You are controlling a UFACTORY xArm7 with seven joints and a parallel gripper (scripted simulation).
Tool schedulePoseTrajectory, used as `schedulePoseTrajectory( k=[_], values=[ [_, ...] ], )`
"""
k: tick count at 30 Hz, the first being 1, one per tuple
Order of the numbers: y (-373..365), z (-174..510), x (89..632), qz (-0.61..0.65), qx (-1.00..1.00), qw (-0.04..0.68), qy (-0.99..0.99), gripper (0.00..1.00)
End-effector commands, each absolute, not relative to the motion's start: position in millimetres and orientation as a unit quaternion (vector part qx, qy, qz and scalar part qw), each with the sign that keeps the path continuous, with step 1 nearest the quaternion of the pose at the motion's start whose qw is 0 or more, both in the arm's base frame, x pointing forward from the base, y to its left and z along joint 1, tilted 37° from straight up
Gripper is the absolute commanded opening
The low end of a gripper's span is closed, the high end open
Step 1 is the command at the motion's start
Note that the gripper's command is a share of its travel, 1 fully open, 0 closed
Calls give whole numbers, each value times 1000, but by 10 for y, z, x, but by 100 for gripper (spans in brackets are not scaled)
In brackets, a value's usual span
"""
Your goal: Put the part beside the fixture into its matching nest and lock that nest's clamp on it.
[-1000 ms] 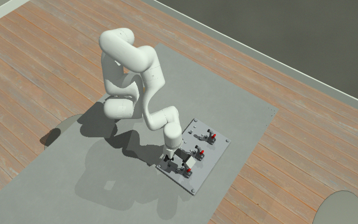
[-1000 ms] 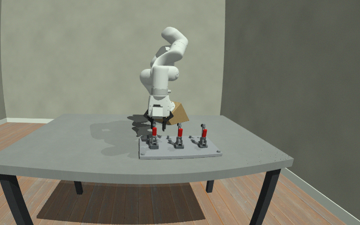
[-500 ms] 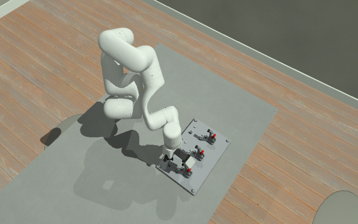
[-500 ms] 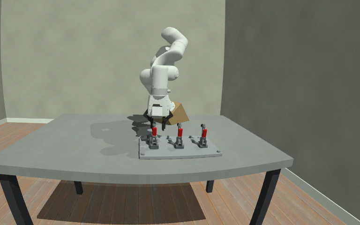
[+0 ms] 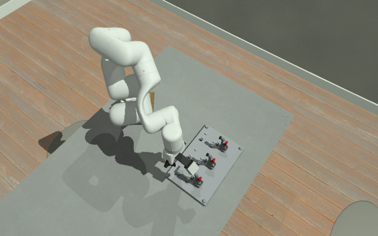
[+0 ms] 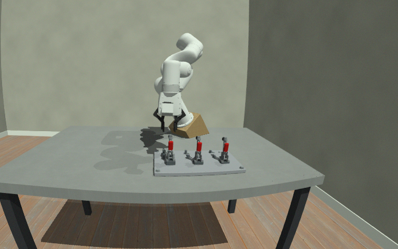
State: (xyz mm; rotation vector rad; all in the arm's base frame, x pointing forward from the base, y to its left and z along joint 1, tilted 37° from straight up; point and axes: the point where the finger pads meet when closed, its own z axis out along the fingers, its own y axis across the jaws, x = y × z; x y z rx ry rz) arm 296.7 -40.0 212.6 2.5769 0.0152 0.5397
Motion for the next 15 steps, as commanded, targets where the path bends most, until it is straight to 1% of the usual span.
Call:
schedulePoseTrajectory(
  k=[1,6,15],
  values=[
    [-185,2495,2699,196,948,252,6,47],
    [-77,2676,2614,196,948,252,6,47],
    [-25,2763,2575,196,948,252,6,47]
  ],
)
